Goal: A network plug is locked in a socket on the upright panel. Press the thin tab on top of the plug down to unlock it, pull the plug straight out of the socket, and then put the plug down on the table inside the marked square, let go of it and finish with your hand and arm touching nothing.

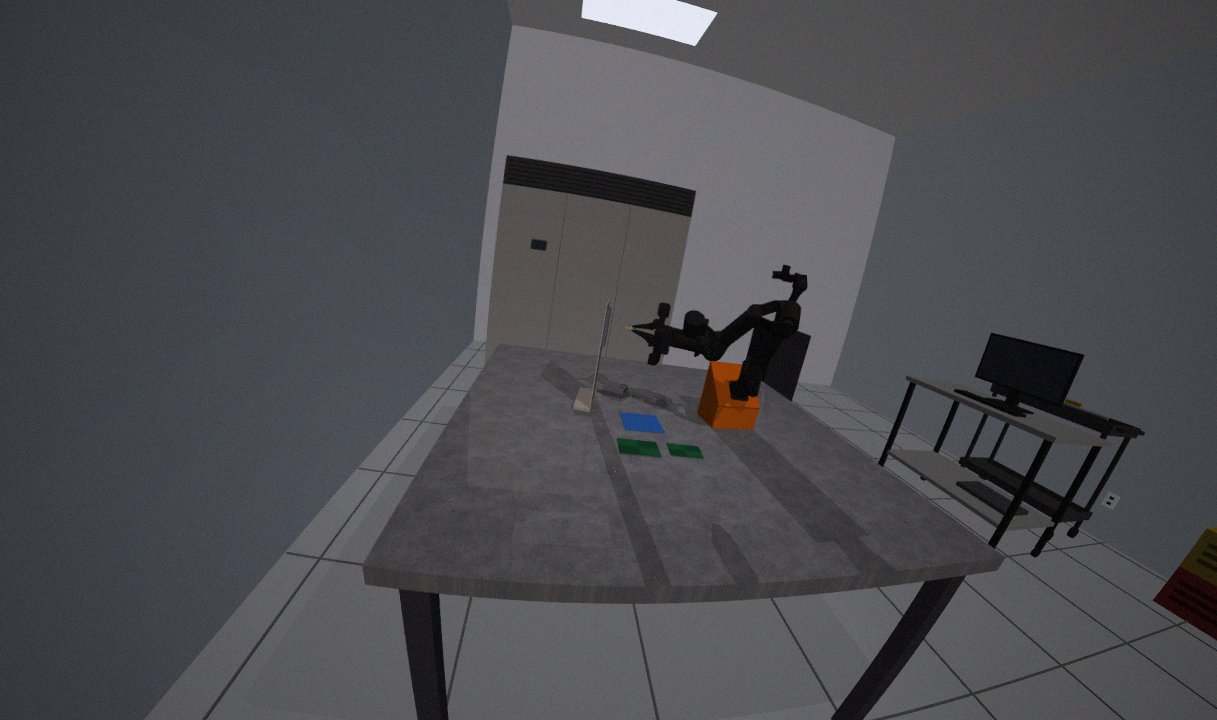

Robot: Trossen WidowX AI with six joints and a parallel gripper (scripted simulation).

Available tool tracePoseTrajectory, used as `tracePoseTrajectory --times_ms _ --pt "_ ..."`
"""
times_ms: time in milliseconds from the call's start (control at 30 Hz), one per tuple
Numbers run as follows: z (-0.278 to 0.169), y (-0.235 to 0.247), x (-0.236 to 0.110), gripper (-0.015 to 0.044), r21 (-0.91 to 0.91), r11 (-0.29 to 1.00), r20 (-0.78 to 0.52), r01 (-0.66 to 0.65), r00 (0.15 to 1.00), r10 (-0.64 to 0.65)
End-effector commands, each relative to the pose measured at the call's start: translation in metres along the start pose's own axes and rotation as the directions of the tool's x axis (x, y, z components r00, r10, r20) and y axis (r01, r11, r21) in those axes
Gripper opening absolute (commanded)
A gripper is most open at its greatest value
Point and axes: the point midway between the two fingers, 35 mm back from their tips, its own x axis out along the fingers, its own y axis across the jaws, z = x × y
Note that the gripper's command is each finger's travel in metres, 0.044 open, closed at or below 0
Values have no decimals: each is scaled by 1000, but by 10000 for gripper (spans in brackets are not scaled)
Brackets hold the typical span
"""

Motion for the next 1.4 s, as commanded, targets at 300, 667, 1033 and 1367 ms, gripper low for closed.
tracePoseTrajectory --times_ms 300,667,1033,1367 --pt "-1 -32 -11 0 -6 1000 5 0 1000 0" --pt "3 -34 -17 0 -34 998 27 -60 998 61" --pt "34 61 -25 0 -236 869 169 -436 862 478" --pt "60 133 -61 0 -406 651 281 -641 591 757"
